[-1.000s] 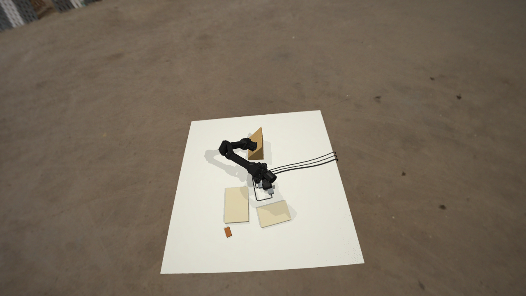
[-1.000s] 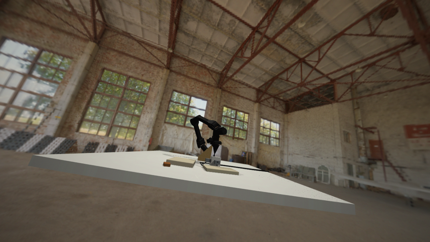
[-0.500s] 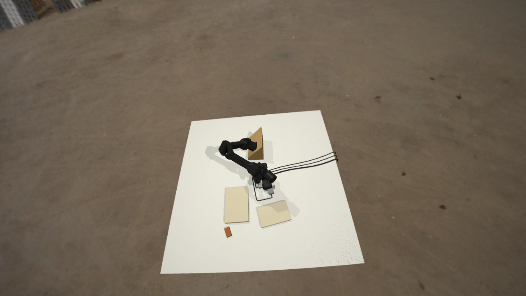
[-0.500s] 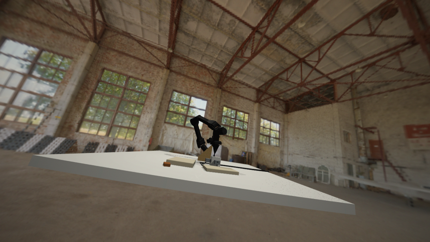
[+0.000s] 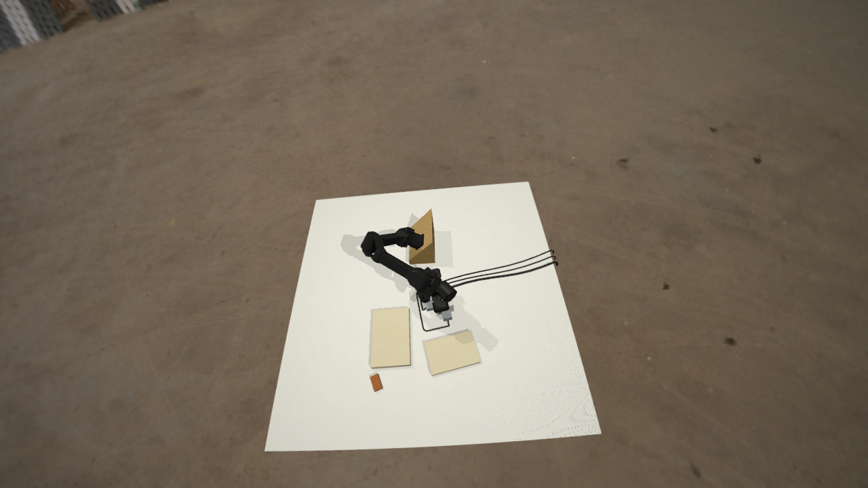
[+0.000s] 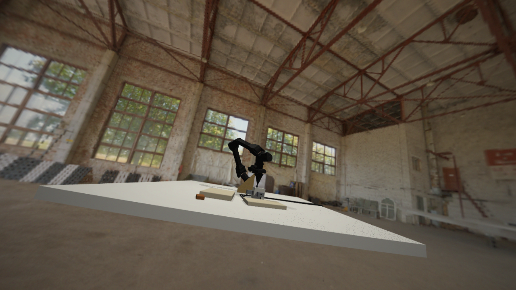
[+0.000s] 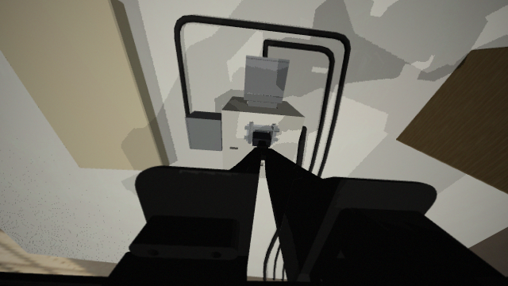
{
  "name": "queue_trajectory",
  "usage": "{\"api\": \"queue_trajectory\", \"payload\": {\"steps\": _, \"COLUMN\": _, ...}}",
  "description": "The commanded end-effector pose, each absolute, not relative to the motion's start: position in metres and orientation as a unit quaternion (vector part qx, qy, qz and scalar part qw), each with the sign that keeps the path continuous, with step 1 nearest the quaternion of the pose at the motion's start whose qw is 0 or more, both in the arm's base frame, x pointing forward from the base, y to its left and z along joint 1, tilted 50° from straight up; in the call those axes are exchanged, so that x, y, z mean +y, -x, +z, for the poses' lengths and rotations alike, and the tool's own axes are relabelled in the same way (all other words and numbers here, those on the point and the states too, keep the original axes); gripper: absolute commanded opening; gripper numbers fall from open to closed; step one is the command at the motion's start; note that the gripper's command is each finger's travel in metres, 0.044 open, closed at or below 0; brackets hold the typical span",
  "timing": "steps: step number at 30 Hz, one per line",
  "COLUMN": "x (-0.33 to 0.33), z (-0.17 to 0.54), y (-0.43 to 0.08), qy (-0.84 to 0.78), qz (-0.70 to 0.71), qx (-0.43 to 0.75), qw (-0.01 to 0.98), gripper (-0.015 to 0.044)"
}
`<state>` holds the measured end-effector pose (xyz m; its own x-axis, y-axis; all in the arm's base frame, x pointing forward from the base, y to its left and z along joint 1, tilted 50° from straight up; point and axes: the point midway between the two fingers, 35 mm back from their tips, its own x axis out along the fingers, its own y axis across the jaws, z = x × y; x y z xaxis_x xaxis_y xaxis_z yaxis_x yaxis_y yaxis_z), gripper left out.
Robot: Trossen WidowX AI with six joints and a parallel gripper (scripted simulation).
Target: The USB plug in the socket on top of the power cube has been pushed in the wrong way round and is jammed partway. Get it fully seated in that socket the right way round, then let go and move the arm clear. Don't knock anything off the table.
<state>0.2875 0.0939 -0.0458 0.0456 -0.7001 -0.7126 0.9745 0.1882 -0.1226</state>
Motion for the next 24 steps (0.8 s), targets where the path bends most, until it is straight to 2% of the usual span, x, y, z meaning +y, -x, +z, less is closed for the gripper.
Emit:
{"api": "queue_trajectory", "payload": {"steps": 1, "x": 0.091, "z": -0.0466, "y": -0.2878, "qy": -0.201, "qz": -0.604, "qx": 0.334, "qw": 0.695, "gripper": 0.0}}
{"api": "queue_trajectory", "payload": {"steps": 5, "x": 0.0939, "z": -0.0458, "y": -0.2875, "qy": -0.204, "qz": -0.604, "qx": 0.336, "qw": 0.694, "gripper": 0.0095}}
{"api": "queue_trajectory", "payload": {"steps": 24, "x": 0.0945, "z": -0.0452, "y": -0.2875, "qy": -0.204, "qz": -0.604, "qx": 0.336, "qw": 0.693, "gripper": 0.0095}}
